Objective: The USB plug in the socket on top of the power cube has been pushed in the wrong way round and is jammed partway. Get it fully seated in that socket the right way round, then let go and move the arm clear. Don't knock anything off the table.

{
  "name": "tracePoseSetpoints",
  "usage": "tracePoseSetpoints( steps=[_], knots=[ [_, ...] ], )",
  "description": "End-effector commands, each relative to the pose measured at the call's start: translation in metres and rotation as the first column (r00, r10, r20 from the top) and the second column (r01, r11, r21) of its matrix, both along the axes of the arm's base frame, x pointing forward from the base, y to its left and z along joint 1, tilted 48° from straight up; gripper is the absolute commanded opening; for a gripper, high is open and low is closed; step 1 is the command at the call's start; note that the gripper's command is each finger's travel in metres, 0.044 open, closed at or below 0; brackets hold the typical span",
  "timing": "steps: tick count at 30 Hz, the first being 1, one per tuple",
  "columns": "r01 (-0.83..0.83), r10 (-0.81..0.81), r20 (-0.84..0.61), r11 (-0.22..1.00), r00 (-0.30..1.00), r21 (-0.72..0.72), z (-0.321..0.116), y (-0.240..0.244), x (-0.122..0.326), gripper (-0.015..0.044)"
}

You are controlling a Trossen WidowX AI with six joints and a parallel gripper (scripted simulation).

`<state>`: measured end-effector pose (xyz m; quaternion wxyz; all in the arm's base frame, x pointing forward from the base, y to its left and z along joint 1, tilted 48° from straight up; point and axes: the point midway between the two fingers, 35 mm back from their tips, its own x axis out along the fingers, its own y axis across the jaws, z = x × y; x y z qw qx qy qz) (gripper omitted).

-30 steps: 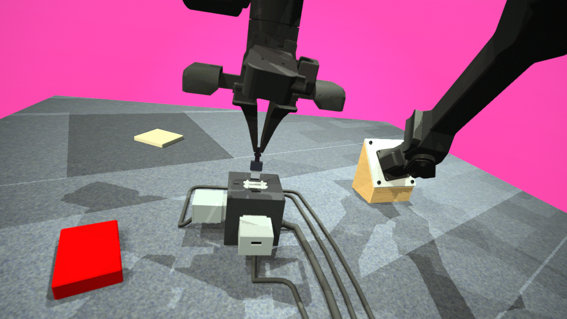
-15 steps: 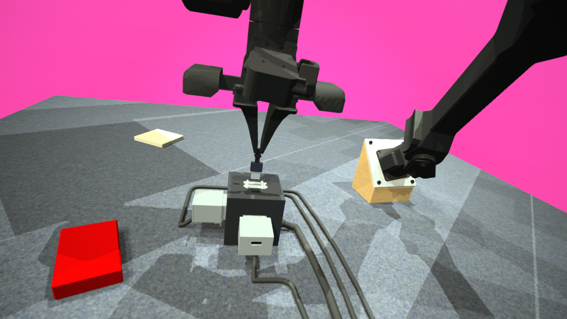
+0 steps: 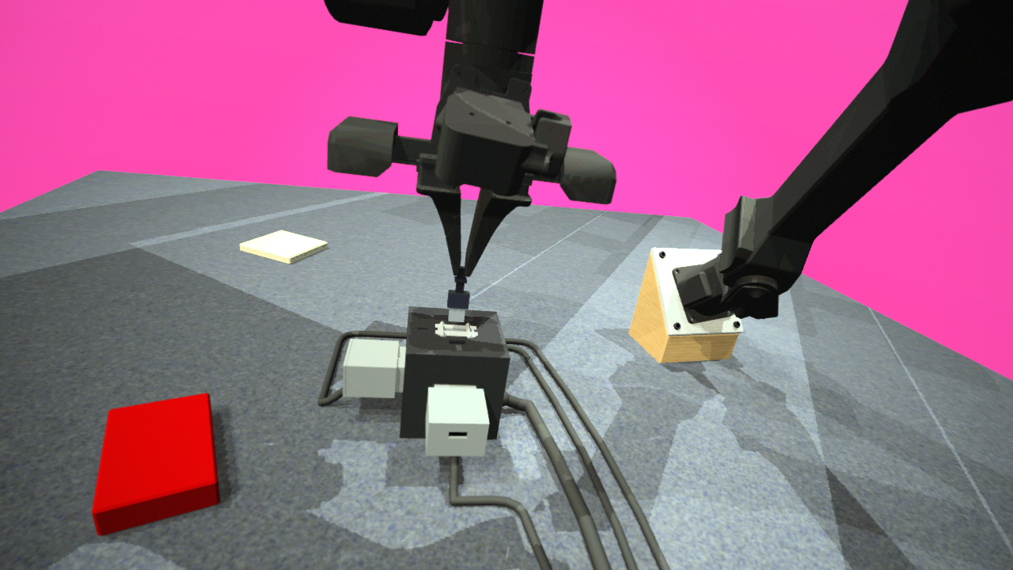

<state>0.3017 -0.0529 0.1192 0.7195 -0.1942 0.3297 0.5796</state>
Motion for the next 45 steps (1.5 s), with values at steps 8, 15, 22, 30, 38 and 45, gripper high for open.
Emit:
tracePoseSetpoints(
  steps=[8, 15, 22, 30, 38, 45],
  knots=[
    [-0.011, 0.011, 0.003, 1.000, 1.000, -0.010, -0.0025, 0.0006, -0.0011, 0.0000],
    [-0.012, 0.012, 0.004, 1.000, 1.000, -0.011, -0.0031, 0.0011, -0.0011, 0.0000],
    [-0.012, 0.012, 0.004, 1.000, 1.000, -0.011, -0.0037, 0.0017, -0.0010, 0.0000],
    [-0.012, 0.012, 0.004, 1.000, 1.000, -0.010, -0.0043, 0.0024, -0.0009, 0.0000],
    [-0.012, 0.012, 0.004, 1.000, 1.000, -0.010, -0.0050, 0.0031, -0.0008, 0.0000],
    [-0.012, 0.012, 0.004, 1.000, 1.000, -0.010, -0.0055, 0.0038, -0.0007, 0.0000]
  ],
)
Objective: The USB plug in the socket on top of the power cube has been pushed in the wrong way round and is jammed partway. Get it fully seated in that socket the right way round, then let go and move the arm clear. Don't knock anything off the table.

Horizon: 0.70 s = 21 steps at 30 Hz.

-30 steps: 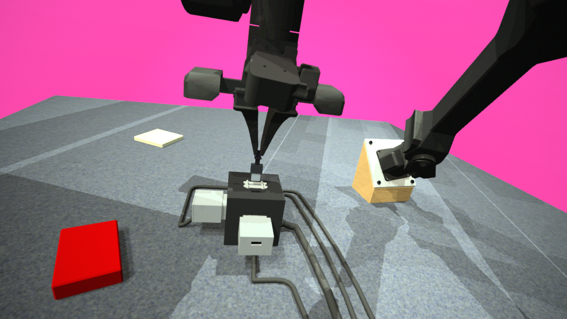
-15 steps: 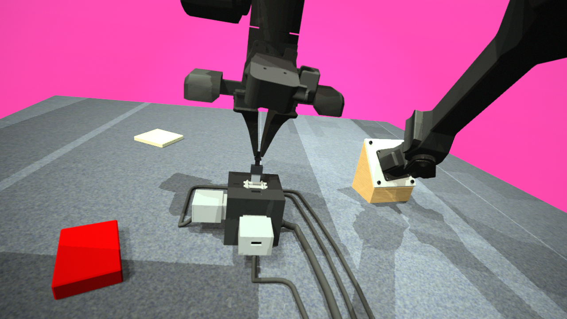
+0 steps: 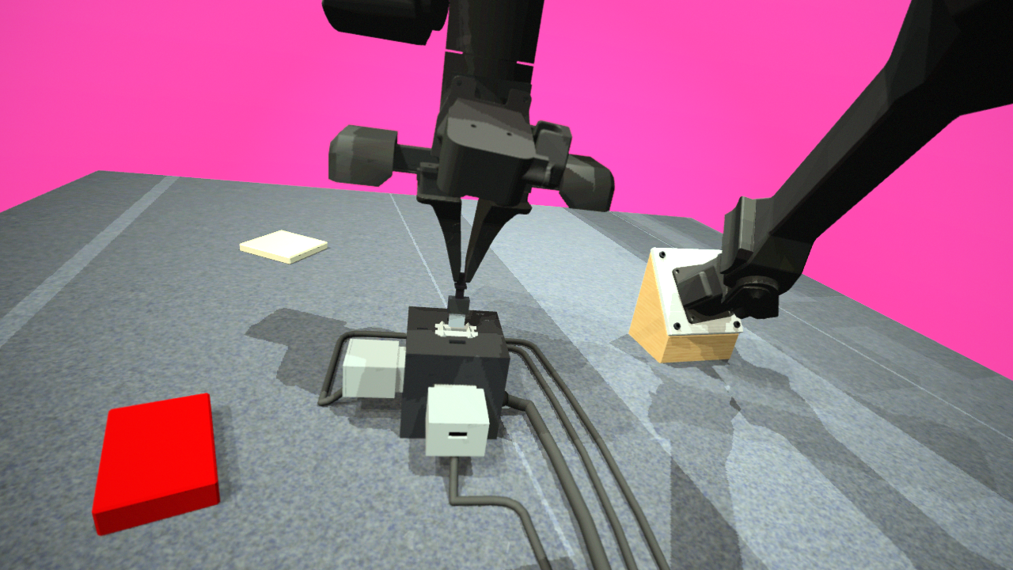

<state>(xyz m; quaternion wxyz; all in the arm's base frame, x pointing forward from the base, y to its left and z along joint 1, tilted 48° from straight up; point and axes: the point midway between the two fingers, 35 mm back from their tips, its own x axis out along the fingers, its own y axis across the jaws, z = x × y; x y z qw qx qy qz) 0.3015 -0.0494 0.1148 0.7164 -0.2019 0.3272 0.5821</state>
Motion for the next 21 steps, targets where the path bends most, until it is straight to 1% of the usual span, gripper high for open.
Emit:
tracePoseSetpoints(
  steps=[1, 21],
  knots=[
    [0.001, -0.001, -0.005, 1.000, 1.000, -0.003, -0.0012, 0.0004, -0.0005, 0.0000],
    [0.001, -0.001, -0.005, 1.000, 1.000, -0.003, -0.0028, 0.0021, -0.0002, 0.0000]
  ],
)
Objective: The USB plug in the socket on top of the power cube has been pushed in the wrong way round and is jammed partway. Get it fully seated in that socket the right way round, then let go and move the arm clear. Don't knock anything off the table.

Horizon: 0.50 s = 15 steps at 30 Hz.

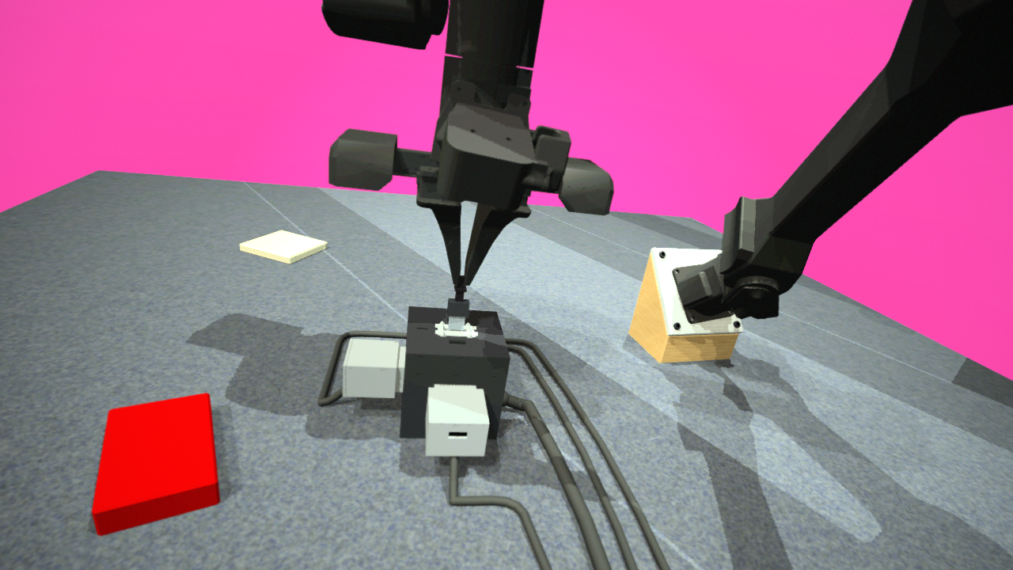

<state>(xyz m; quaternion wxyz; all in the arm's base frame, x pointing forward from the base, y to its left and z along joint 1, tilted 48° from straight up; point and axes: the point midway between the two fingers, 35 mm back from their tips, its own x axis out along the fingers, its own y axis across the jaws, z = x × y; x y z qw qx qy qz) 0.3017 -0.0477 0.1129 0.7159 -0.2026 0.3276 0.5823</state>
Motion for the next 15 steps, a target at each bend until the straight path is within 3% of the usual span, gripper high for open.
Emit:
tracePoseSetpoints(
  steps=[1, 15],
  knots=[
    [0.002, -0.002, -0.005, 1.000, 1.000, -0.001, -0.0011, 0.0005, -0.0003, 0.0000],
    [0.002, -0.002, -0.005, 1.000, 1.000, -0.001, -0.0022, 0.0018, -0.0002, 0.0000]
  ],
)
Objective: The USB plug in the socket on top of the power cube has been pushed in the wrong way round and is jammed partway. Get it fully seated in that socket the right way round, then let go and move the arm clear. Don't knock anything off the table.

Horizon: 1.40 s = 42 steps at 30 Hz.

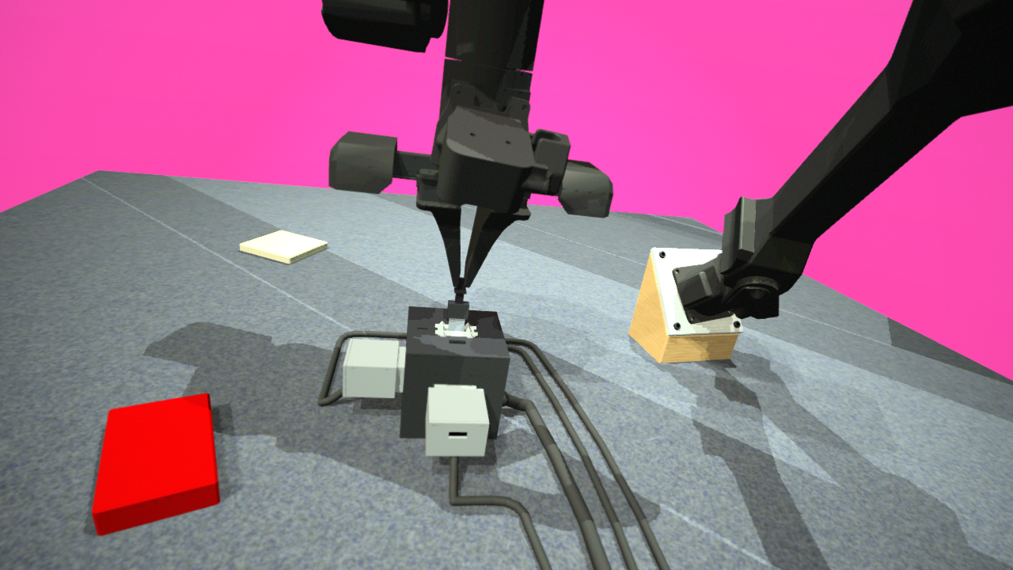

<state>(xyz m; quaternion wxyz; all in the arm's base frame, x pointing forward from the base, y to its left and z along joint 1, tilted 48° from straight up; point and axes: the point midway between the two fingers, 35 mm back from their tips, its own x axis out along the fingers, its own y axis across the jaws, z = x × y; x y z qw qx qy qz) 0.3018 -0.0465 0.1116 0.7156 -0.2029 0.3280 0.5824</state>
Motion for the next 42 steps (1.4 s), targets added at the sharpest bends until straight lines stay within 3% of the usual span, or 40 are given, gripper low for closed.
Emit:
tracePoseSetpoints(
  steps=[1, 42],
  knots=[
    [0.003, -0.003, -0.005, 1.000, 1.000, 0.000, -0.0009, 0.0006, -0.0002, 0.0000],
    [0.003, -0.003, -0.004, 1.000, 1.000, 0.000, -0.0042, 0.0042, 0.0003, 0.0000]
  ],
)
